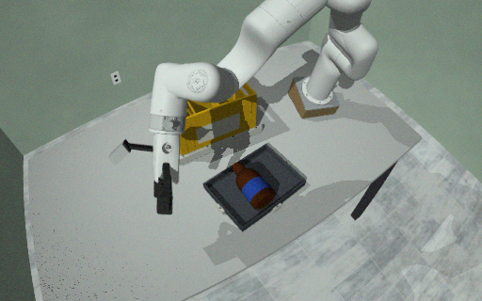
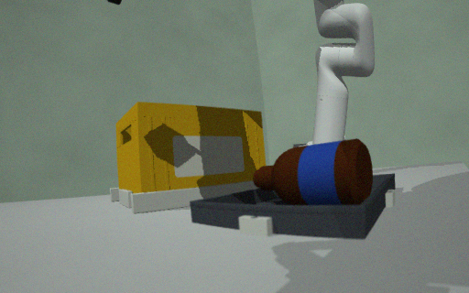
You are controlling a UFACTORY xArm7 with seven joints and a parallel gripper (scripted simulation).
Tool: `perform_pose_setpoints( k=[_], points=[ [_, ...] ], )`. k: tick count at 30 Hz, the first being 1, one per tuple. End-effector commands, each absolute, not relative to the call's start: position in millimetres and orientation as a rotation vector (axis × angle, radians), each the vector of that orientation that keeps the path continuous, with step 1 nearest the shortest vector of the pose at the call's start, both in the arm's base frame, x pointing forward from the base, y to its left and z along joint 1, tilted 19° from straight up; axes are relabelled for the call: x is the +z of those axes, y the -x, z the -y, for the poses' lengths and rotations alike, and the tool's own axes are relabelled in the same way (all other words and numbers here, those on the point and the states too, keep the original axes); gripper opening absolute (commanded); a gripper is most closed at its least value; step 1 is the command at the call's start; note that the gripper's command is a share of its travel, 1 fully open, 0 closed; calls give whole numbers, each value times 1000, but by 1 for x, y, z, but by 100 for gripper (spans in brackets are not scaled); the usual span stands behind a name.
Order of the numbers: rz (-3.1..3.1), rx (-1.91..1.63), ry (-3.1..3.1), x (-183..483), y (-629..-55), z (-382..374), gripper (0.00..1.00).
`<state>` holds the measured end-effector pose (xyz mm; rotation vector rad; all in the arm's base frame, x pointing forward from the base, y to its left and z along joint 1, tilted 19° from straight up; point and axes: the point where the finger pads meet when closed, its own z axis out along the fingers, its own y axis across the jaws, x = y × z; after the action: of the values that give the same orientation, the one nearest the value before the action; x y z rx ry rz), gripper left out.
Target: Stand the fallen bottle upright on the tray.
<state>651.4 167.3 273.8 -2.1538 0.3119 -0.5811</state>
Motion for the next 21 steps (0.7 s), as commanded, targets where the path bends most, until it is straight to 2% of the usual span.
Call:
perform_pose_setpoints(
  k=[1, 21],
  points=[
    [-106, -595, 2205, 270, -630, -159, 100],
    [729, -587, 2333, 240, -544, -130, 100]
  ],
)
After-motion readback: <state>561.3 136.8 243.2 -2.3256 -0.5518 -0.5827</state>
